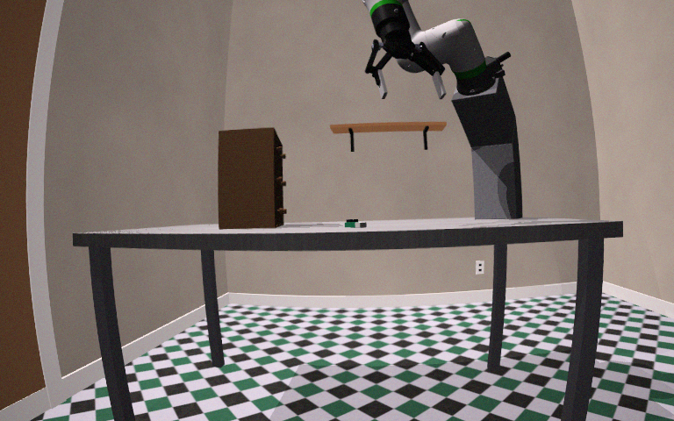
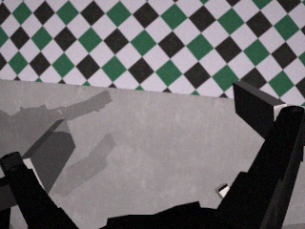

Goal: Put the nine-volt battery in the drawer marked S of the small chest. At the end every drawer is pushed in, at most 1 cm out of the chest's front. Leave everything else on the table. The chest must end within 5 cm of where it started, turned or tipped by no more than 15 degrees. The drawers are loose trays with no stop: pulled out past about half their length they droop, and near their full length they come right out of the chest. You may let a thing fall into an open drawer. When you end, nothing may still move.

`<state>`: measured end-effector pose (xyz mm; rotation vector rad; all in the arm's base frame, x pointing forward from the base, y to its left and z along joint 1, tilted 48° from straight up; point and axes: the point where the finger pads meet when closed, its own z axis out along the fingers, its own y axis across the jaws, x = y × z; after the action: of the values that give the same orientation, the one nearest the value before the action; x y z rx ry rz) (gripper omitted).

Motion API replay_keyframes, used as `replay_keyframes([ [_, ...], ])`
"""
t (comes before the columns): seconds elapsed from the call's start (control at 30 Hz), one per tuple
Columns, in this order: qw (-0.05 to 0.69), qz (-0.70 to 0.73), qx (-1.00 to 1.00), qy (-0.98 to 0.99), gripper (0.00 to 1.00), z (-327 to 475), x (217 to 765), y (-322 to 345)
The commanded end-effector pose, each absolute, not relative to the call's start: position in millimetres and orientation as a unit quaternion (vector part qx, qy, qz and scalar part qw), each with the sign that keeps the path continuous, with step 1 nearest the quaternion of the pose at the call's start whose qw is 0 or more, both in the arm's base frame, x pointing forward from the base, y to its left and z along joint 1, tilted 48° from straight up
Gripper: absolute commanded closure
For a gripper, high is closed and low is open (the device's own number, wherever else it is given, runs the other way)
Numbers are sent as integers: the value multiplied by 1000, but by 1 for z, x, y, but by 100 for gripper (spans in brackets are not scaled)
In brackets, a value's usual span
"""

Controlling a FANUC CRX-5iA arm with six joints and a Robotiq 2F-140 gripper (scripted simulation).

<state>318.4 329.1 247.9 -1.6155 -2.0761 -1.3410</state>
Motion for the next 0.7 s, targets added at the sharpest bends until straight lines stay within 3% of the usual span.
replay_keyframes([
  [0.0, 94, -452, -545, -700, 0, 248, 318, 329],
  [0.67, 95, -450, -552, -695, 0, 247, 321, 327],
])
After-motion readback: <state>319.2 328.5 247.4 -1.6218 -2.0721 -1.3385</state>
